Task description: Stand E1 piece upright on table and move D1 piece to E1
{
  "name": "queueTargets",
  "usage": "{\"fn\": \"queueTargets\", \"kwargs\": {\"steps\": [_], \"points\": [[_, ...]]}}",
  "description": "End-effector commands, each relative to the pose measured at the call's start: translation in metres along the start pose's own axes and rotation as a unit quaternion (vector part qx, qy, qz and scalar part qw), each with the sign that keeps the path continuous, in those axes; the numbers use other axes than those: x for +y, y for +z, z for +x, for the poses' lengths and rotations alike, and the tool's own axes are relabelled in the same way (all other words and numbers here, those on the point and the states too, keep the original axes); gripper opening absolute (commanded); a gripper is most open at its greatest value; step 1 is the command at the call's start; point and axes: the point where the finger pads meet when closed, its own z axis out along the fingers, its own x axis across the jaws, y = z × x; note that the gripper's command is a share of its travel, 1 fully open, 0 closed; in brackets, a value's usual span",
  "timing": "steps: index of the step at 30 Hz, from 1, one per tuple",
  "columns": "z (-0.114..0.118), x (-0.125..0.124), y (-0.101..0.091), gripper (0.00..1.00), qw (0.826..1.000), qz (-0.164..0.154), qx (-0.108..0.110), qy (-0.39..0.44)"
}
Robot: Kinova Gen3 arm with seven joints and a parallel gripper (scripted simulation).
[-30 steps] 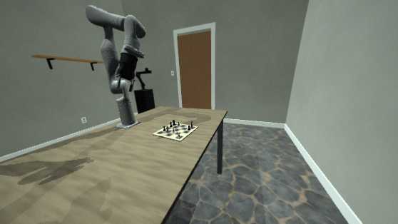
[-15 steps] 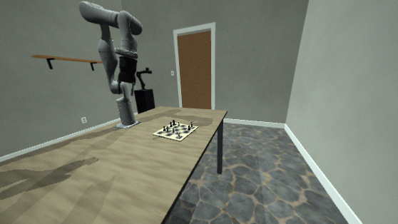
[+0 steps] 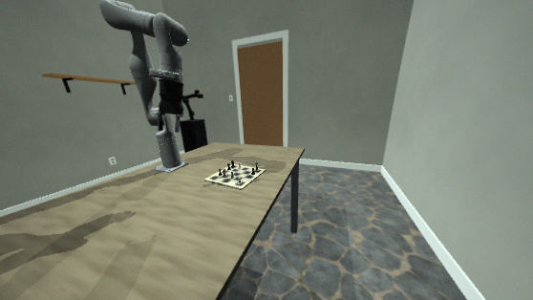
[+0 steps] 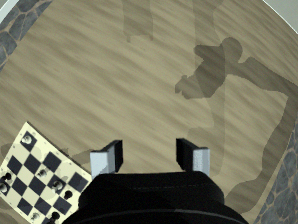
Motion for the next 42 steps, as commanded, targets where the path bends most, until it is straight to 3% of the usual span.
{"fn": "queueTargets", "kwargs": {"steps": [1,42], "points": [[0.001,0.000,0.002,1.00,0.999,-0.012,-0.001,0.030],[-0.003,0.000,0.015,1.00,0.991,-0.053,-0.012,0.125]]}}
